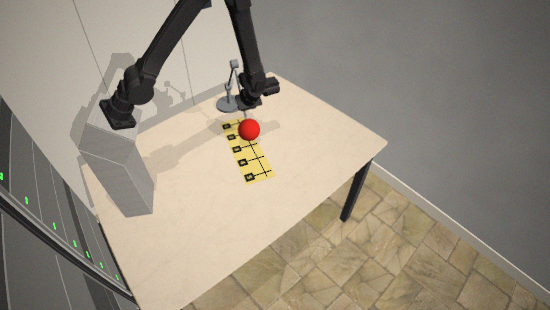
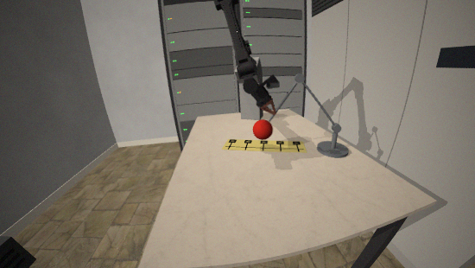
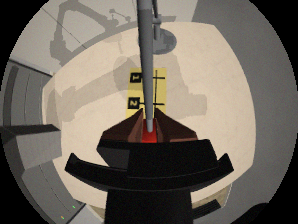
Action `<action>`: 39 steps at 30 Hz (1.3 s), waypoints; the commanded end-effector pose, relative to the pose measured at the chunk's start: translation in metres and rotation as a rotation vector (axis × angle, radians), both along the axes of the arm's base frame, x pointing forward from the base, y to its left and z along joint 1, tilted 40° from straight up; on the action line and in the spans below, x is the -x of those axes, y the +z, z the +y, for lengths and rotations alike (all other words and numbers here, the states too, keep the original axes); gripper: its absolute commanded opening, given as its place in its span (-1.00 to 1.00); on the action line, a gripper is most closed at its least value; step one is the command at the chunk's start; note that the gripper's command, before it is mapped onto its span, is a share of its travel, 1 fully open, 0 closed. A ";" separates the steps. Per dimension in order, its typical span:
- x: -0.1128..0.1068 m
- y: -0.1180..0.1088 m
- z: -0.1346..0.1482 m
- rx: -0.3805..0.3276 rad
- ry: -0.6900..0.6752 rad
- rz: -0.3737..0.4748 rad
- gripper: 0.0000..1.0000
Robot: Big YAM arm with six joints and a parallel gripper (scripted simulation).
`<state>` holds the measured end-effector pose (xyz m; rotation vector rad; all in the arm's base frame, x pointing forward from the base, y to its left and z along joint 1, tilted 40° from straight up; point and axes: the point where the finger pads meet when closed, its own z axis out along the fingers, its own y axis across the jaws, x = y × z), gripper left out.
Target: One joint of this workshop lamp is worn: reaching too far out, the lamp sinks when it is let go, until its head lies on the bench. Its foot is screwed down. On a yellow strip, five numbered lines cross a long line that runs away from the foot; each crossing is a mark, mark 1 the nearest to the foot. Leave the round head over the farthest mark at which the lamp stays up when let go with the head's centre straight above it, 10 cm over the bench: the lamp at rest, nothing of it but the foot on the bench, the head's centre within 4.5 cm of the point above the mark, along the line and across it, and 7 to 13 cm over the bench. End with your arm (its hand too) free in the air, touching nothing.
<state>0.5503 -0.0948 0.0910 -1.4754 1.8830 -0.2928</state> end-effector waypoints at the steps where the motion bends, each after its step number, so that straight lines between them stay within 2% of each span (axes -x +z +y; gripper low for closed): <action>1: -0.010 0.039 -0.024 0.019 -0.036 -0.066 1.00; 14: -0.001 0.004 0.000 0.002 0.001 -0.009 1.00; 39: -0.002 0.008 -0.009 0.004 -0.015 -0.014 1.00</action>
